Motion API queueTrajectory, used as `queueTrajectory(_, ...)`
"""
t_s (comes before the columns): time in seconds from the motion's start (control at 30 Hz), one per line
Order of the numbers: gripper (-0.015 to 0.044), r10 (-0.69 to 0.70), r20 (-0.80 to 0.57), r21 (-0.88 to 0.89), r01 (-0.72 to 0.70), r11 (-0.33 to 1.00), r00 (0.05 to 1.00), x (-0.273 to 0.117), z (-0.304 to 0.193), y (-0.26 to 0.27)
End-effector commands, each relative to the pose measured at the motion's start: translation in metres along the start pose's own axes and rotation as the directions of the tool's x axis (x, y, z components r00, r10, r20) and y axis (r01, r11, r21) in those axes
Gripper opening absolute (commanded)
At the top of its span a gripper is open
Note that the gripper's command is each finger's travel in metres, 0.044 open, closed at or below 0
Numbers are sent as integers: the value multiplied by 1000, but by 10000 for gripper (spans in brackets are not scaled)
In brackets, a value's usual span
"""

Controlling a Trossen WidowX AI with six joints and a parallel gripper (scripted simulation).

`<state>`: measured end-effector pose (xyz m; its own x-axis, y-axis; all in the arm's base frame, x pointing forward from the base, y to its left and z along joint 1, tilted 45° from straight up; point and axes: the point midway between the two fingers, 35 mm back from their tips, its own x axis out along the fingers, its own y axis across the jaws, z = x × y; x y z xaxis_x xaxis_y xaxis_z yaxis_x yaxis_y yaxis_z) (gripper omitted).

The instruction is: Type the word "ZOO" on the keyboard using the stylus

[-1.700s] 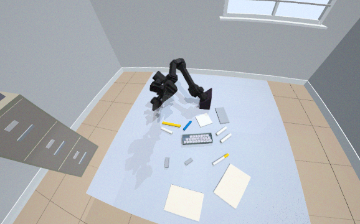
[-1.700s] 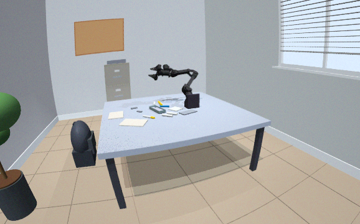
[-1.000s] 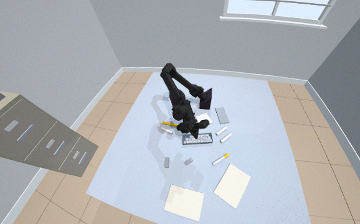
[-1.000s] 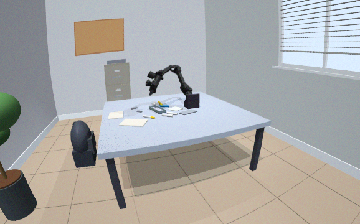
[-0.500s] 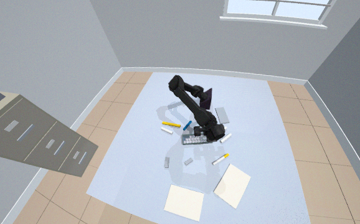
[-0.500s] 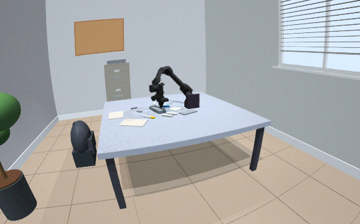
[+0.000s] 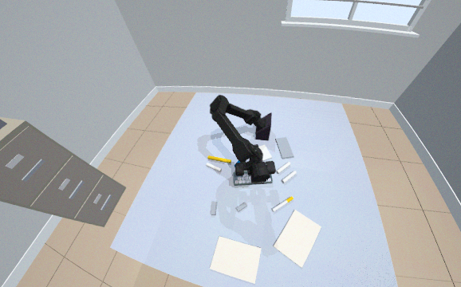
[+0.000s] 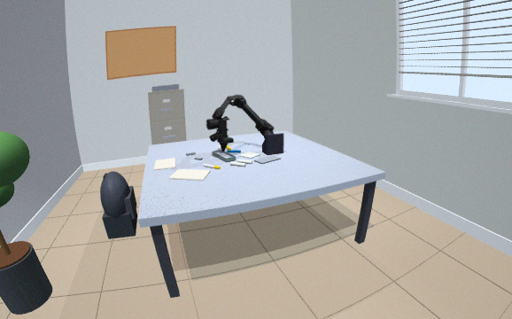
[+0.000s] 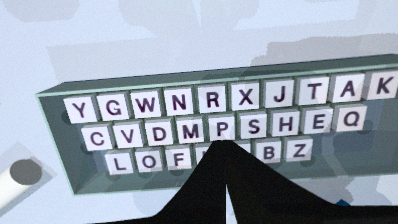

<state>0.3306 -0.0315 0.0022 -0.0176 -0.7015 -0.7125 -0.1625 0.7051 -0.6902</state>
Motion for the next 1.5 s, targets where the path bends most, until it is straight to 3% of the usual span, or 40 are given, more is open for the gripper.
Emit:
queueTrajectory(0.0, 0, -4, -6, -13, 3, 1000, 1000, 1, -2, -8)
queueTrajectory(0.27, 0, -3, -5, -13, 3, 1000, 1000, 1, -1, -11)
queueTrajectory(0.47, 0, -7, -6, -13, 6, 1000, 1000, 0, -1, -75)
queueTrajectory(0.87, 0, -6, -6, -13, 6, 1000, 1000, 0, -2, -74)
queueTrajectory(1.03, 0, -5, -7, -14, 5, 1000, 1000, 1, -31, -49)
queueTrajectory(1.37, 0, -5, -7, -15, 5, 1000, 1000, 1, -32, -48)
queueTrajectory(1.47, 0, -1, -6, -15, 1, 1000, 1000, 0, -30, -25)
